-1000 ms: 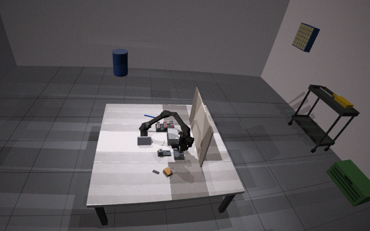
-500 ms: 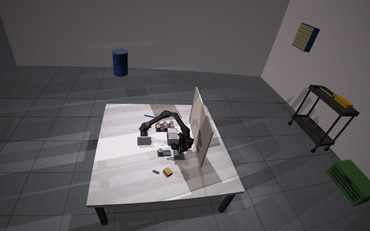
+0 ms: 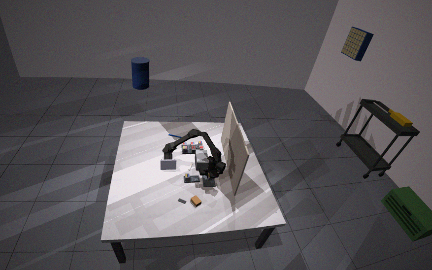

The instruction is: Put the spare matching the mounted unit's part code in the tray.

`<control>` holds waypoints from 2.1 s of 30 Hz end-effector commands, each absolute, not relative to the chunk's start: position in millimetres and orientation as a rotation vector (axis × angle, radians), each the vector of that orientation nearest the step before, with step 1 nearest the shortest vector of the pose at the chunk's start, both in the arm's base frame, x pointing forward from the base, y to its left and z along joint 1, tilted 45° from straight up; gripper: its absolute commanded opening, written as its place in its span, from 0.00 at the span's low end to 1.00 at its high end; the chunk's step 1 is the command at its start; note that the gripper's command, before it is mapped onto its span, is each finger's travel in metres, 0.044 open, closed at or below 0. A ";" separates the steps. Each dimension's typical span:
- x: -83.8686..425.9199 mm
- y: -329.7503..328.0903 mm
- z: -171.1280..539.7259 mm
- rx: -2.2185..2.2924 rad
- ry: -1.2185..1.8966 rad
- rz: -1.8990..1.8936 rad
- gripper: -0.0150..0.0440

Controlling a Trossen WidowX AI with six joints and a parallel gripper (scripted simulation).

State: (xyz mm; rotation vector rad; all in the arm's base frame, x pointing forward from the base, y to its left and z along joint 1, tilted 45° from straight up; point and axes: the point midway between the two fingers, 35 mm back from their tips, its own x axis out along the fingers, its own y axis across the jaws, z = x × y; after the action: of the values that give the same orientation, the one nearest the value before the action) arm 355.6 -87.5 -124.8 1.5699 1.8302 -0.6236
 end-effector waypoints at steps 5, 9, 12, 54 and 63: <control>352.0 -79.9 -129.9 1.579 1.840 -0.626 0.25; 351.0 -77.6 -131.8 1.579 1.842 -0.625 0.25; 350.4 -76.2 -132.9 1.579 1.842 -0.625 0.25; 361.4 -152.3 -58.2 1.595 1.811 -0.634 1.00; 361.4 -152.3 -58.2 1.595 1.811 -0.634 1.00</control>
State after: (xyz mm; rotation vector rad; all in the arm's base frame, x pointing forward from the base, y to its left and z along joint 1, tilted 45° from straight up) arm 361.5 -152.9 -57.8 1.5928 1.8109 -0.6320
